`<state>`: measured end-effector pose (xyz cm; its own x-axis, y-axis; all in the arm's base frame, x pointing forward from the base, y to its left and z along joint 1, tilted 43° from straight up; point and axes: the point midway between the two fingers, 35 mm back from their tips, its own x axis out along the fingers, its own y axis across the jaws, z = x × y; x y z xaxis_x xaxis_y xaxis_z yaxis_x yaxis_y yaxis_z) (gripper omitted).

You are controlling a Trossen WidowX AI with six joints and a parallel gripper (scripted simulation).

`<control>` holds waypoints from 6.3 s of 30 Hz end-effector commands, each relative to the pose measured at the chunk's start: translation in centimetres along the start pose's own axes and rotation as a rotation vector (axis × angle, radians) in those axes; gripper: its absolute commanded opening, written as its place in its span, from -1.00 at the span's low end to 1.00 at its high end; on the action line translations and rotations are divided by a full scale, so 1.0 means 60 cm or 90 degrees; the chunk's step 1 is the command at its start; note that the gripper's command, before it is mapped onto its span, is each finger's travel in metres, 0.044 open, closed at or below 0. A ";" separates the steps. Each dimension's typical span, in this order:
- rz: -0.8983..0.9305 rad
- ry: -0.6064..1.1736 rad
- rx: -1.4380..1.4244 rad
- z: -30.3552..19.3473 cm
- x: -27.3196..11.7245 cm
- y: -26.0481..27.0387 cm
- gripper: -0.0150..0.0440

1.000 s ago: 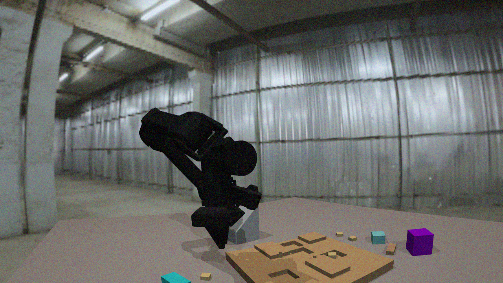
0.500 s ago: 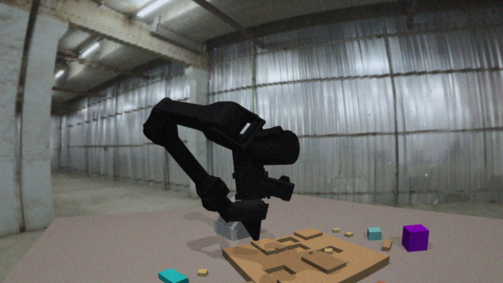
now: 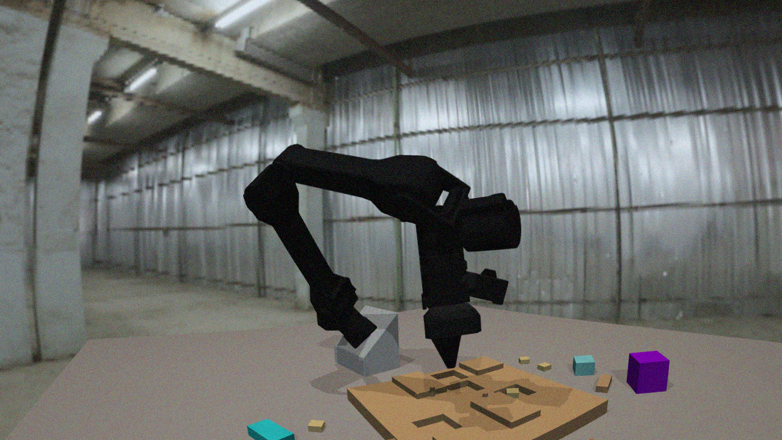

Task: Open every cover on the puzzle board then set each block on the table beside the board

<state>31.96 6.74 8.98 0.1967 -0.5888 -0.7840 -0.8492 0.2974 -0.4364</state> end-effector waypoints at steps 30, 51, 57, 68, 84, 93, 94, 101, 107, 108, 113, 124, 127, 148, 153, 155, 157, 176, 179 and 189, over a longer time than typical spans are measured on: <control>0.021 0.045 -0.887 0.176 0.034 0.112 -0.49; 0.021 0.046 -0.887 0.174 0.120 0.110 -0.49; 0.021 0.046 -0.887 0.173 0.128 0.109 -0.49; 0.021 0.047 -0.887 0.171 0.139 0.109 -0.49; 0.020 0.047 -0.887 0.172 0.142 0.091 -0.49; 0.016 0.048 -0.782 0.172 0.143 0.088 -0.49; 0.014 0.048 -0.731 0.172 0.143 0.088 -0.49; -0.003 0.048 -0.293 0.172 0.143 0.088 -0.49; -0.016 0.044 0.065 0.172 0.142 0.088 -0.49; -0.017 0.044 0.095 0.172 0.142 0.088 -0.49; -0.022 0.042 0.245 0.172 0.142 0.088 -0.49; -0.033 0.036 0.574 0.171 0.142 0.088 -0.49; -0.036 0.034 0.664 0.171 0.142 0.089 -0.49; -0.050 0.018 1.183 0.178 0.124 0.090 -0.49; -0.054 0.013 1.329 0.179 0.120 0.090 -0.49; -0.041 0.027 0.842 0.176 0.129 0.091 -0.31; -0.042 0.026 0.873 0.177 0.125 0.091 -0.14; -0.049 0.017 1.198 0.183 0.084 0.091 0.00; -0.051 0.016 1.249 0.183 0.078 0.091 0.00; -0.055 0.010 1.420 0.185 0.056 0.092 0.00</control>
<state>33.42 14.27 -1.38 0.1794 -0.6481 -0.7401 0.8723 0.4526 -0.1849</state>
